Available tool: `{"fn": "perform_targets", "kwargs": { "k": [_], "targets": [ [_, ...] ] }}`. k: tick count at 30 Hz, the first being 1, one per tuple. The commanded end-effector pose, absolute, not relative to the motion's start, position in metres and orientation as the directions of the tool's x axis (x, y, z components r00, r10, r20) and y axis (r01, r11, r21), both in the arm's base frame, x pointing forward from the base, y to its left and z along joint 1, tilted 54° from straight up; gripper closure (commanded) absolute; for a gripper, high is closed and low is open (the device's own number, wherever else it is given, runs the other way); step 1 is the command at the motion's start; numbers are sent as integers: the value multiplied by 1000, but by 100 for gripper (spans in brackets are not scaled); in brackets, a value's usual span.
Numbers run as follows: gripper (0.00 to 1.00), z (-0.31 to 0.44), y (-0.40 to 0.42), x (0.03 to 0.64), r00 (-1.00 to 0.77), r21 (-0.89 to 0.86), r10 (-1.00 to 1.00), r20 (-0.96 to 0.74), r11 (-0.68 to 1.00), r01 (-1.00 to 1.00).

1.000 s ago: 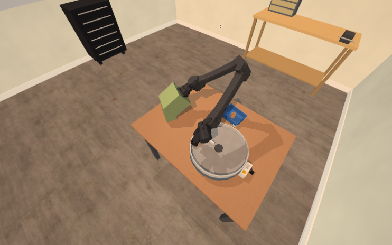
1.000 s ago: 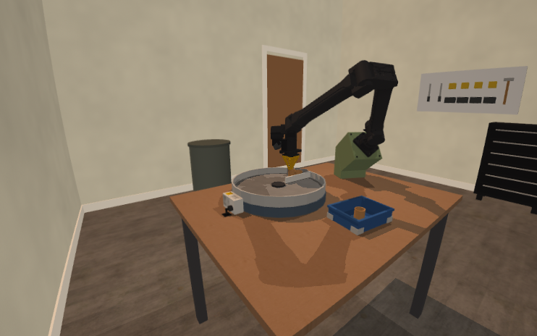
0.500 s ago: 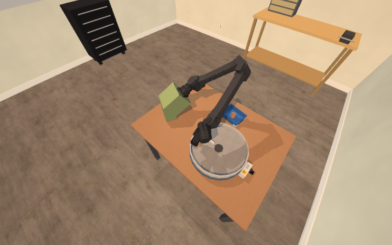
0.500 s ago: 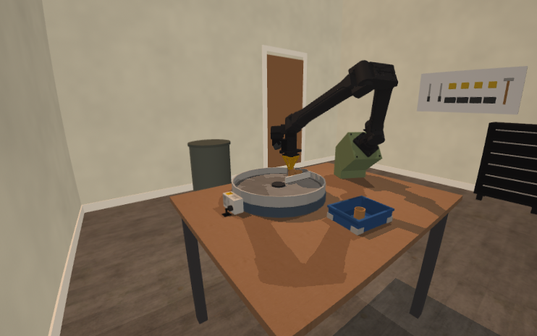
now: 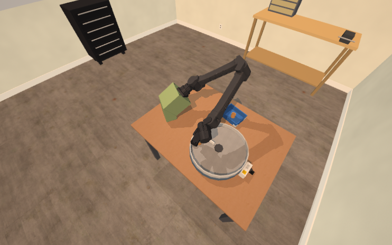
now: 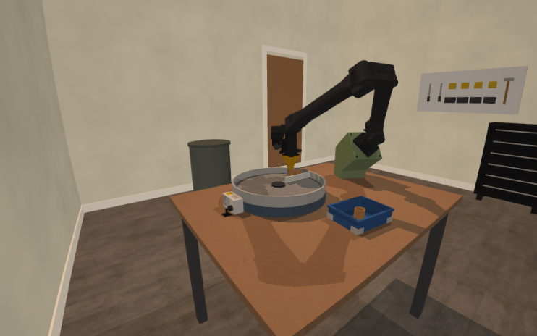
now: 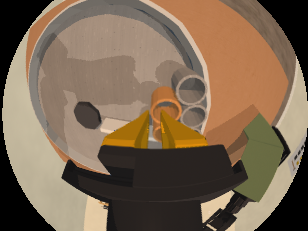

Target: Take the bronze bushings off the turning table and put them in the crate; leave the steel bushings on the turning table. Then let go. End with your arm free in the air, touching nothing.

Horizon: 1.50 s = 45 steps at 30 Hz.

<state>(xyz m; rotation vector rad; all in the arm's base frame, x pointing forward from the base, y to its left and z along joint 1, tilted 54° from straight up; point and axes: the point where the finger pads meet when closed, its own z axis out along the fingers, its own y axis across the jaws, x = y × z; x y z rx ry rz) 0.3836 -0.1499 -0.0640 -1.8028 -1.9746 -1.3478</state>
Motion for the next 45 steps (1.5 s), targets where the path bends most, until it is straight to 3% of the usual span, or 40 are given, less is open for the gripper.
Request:
{"fn": "perform_targets", "kwargs": {
  "k": [1, 45],
  "targets": [
    [86, -60, -162, 396, -280, 529, 742, 609, -117, 840],
    [86, -73, -148, 400, -272, 523, 739, 617, -126, 843]
  ]
}}
